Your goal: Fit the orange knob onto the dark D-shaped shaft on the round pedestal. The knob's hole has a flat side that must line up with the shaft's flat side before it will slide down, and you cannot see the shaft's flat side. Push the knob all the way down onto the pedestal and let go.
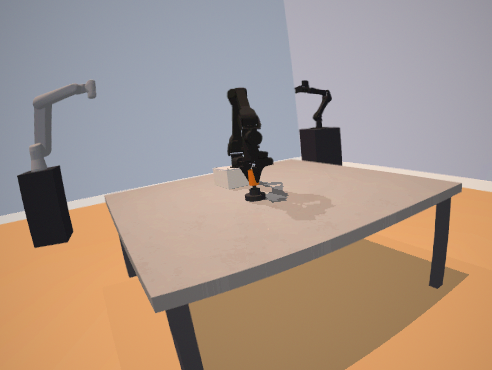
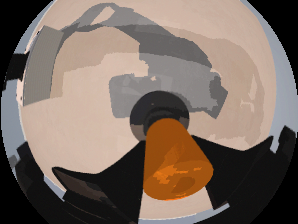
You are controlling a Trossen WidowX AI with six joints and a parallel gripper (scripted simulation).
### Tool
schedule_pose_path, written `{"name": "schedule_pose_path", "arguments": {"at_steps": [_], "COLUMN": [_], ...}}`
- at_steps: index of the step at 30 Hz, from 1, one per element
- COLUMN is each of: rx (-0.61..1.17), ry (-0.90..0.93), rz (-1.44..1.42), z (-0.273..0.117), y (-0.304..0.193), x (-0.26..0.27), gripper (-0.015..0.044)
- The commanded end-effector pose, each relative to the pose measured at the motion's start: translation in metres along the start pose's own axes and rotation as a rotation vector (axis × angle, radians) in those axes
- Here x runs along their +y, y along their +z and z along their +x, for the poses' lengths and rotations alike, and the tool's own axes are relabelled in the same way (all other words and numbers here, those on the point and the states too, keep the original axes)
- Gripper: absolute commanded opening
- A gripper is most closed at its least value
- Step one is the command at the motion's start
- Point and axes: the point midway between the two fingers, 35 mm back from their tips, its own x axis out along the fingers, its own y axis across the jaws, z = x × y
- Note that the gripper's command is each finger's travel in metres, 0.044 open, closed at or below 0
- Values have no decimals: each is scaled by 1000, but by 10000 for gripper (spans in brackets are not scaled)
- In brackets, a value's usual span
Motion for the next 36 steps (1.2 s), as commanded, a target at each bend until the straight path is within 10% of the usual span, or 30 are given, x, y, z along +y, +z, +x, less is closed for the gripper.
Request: {"name": "schedule_pose_path", "arguments": {"at_steps": [1, 36], "rx": [5, 5], "ry": [-2, -1], "rz": [-4, -219], "z": [0, 1], "y": [0, 1], "x": [0, 1], "gripper": [0, 0]}}
